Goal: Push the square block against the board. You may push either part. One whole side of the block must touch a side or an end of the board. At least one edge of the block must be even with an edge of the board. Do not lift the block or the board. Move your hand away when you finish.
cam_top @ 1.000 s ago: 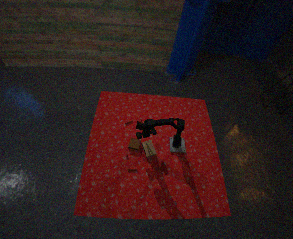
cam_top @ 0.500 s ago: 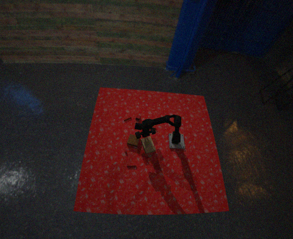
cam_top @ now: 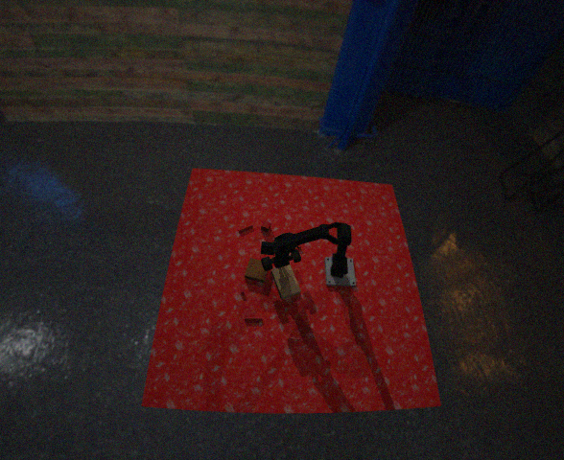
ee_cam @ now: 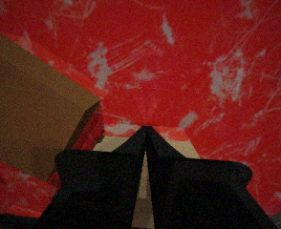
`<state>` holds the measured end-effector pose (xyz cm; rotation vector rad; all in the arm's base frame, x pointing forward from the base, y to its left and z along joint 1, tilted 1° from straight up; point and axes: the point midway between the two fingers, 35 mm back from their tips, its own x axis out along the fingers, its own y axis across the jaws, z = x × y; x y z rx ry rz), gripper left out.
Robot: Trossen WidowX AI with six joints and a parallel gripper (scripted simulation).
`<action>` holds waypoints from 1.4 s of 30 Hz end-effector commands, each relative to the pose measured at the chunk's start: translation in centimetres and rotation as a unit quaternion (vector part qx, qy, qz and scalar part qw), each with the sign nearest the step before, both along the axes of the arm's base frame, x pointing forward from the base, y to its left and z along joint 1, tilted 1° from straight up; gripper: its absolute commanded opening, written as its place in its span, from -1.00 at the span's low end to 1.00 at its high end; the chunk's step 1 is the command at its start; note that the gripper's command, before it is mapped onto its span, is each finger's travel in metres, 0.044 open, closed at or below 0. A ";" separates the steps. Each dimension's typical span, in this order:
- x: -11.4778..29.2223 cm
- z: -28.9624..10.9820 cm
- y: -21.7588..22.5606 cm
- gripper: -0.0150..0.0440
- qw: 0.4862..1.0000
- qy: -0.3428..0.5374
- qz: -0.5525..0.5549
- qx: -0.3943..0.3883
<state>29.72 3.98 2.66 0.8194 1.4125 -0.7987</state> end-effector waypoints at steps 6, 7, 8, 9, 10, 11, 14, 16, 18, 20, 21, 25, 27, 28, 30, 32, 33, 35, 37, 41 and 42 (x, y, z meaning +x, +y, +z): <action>-0.9 0.0 1.4 -0.49 1.000 0.001 0.001 0.004; -1.0 0.0 1.5 -0.49 1.000 0.001 0.001 0.004; -1.1 0.0 1.7 -0.49 1.000 0.001 0.001 0.004; -1.2 0.0 1.8 -0.49 1.000 0.001 0.001 0.004; -1.3 0.0 1.9 -0.49 1.000 0.001 0.001 0.004; -1.4 0.0 2.1 -0.49 1.000 0.001 0.001 0.004; -1.6 0.0 2.4 -0.49 1.000 0.001 0.001 0.004; -1.7 0.0 2.5 -0.49 1.000 0.001 0.001 0.004; -1.7 0.0 2.5 -0.49 1.000 0.001 0.001 0.004; -1.7 0.0 2.5 -0.49 1.000 0.001 0.001 0.004; -1.7 0.0 2.5 -0.49 1.000 0.001 0.001 0.004; -1.7 0.0 2.5 -0.49 1.000 0.001 0.001 0.004; -1.7 0.0 2.5 -0.49 1.000 0.001 0.001 0.004; -1.7 0.0 2.5 -0.49 1.000 0.001 0.001 0.004; -1.7 0.0 2.5 -0.49 1.000 0.001 0.001 0.004; -1.7 0.0 2.5 -0.49 1.000 0.001 0.001 0.004; -1.7 0.0 2.5 -0.49 1.000 0.001 0.001 0.004; -1.7 0.0 2.5 -0.49 1.000 0.001 0.001 0.004; -1.7 0.0 2.5 -0.49 1.000 0.001 0.001 0.004; -1.7 0.0 2.5 -0.49 1.000 0.001 0.001 0.004; -1.7 0.0 2.5 -0.49 1.000 0.001 0.001 0.004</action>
